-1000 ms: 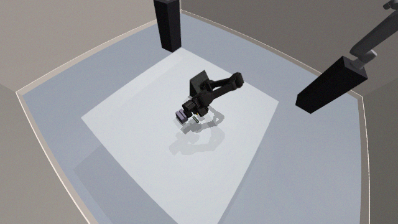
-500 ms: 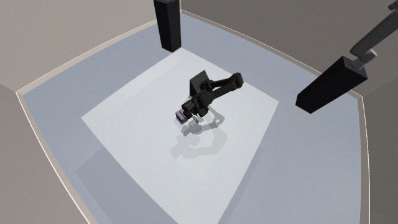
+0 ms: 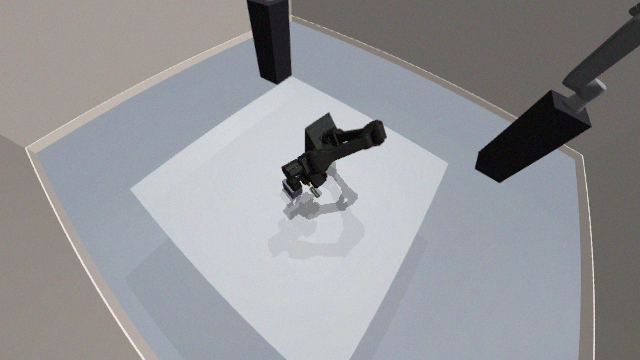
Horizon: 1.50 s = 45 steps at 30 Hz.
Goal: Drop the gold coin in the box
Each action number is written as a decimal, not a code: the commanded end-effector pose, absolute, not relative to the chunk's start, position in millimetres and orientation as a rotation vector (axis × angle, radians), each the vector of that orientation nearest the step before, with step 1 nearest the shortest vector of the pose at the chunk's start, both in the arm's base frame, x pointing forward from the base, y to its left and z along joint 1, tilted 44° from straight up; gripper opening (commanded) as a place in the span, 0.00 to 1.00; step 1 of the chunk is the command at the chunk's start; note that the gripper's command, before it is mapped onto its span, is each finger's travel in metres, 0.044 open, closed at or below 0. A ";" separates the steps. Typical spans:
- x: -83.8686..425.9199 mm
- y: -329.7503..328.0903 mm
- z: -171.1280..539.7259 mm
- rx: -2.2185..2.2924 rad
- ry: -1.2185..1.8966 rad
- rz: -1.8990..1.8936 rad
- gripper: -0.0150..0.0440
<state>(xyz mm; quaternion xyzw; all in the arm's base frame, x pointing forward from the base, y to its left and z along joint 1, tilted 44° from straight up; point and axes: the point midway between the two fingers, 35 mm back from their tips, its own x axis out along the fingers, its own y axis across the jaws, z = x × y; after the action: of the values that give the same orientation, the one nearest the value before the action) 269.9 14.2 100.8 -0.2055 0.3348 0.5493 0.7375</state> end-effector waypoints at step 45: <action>300.3 -37.2 58.8 -0.459 0.729 1.209 0.25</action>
<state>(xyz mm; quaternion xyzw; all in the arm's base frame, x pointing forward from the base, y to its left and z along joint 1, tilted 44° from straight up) 298.1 -35.2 60.8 -0.2053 0.3341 0.5484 0.7386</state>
